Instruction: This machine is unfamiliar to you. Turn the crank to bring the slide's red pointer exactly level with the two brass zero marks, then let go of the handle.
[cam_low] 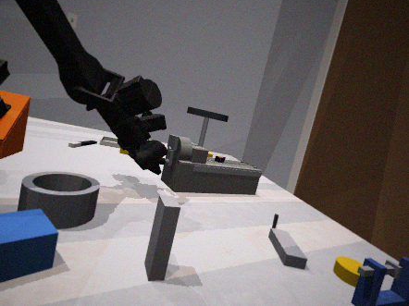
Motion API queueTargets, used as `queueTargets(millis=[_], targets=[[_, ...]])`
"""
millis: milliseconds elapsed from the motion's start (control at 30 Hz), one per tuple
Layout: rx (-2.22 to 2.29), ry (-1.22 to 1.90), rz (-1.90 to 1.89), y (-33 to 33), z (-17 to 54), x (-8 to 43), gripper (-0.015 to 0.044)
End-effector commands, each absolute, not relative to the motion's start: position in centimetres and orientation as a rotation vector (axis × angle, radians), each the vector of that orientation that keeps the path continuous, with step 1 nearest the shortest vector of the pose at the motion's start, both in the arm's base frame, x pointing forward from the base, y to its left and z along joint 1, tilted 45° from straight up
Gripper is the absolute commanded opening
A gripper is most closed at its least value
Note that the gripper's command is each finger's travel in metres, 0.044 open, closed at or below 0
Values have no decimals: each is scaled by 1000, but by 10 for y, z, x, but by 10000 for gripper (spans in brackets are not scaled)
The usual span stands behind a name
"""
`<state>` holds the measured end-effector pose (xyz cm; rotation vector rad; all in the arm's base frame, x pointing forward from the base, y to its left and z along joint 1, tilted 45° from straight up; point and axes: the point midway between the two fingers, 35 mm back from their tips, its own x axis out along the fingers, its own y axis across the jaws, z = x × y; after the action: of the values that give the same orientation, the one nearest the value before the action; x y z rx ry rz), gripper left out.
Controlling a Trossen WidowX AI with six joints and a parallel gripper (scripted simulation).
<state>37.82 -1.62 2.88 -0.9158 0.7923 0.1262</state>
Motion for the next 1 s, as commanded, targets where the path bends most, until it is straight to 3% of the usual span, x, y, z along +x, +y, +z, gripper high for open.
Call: queueTargets(millis=[0, 967], targets=[[-919, 782, 101, -22, 36, 382, 0], [-919, 782, 101, -23, 39, 383, 0]])
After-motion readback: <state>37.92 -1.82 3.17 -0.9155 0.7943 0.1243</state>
